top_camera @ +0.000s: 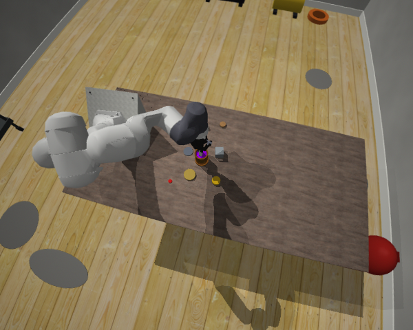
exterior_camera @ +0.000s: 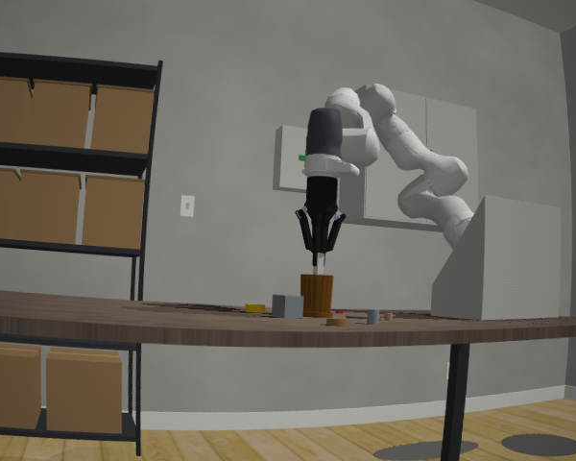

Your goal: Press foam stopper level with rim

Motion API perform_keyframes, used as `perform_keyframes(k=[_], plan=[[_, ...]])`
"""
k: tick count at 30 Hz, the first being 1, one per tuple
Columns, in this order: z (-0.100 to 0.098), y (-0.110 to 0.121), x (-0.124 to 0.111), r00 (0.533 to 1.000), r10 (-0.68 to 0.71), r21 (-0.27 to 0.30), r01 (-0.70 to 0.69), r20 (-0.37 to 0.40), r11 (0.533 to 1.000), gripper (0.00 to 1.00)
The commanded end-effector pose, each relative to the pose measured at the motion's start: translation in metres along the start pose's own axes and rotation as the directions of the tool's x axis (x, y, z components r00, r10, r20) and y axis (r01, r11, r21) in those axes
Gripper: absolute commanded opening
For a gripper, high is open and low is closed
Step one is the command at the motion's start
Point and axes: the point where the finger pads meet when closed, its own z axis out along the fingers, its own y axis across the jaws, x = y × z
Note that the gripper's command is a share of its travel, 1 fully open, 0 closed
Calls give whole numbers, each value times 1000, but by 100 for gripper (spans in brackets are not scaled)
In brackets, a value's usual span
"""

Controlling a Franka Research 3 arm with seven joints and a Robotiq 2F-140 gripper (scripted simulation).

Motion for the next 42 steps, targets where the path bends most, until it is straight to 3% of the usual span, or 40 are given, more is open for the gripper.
perform_keyframes(k=[1,16,42], plan=[[5,-3,-4,1000,5,8,-5,8,1000,0],[1,-3,-3,1000,5,8,-5,8,1000,0],[-55,2,1,1000,5,8,-5,8,1000,0]])
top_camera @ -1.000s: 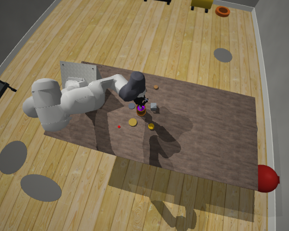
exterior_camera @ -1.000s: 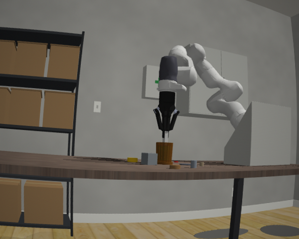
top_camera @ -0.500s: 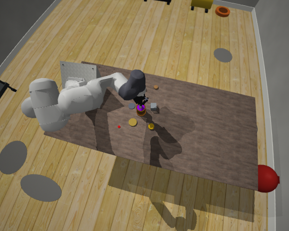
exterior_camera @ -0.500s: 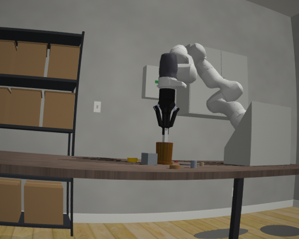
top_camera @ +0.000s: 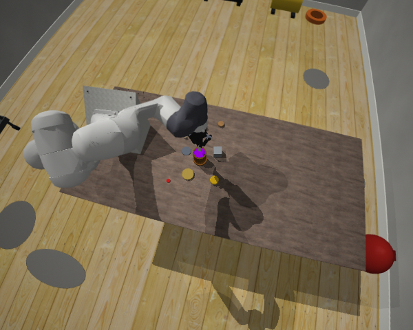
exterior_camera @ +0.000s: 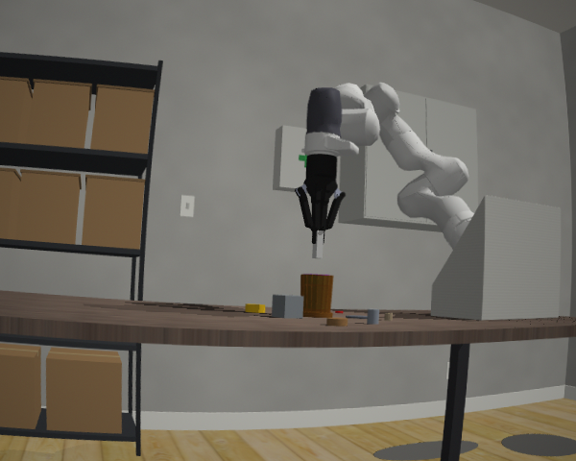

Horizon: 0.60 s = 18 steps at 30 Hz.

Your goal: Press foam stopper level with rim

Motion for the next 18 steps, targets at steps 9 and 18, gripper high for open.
perform_keyframes(k=[9,18], plan=[[-10,-3,-2,1000,-12,12,11,10,1000,0],[-10,-3,-2,1000,-12,12,11,10,1000,0]])
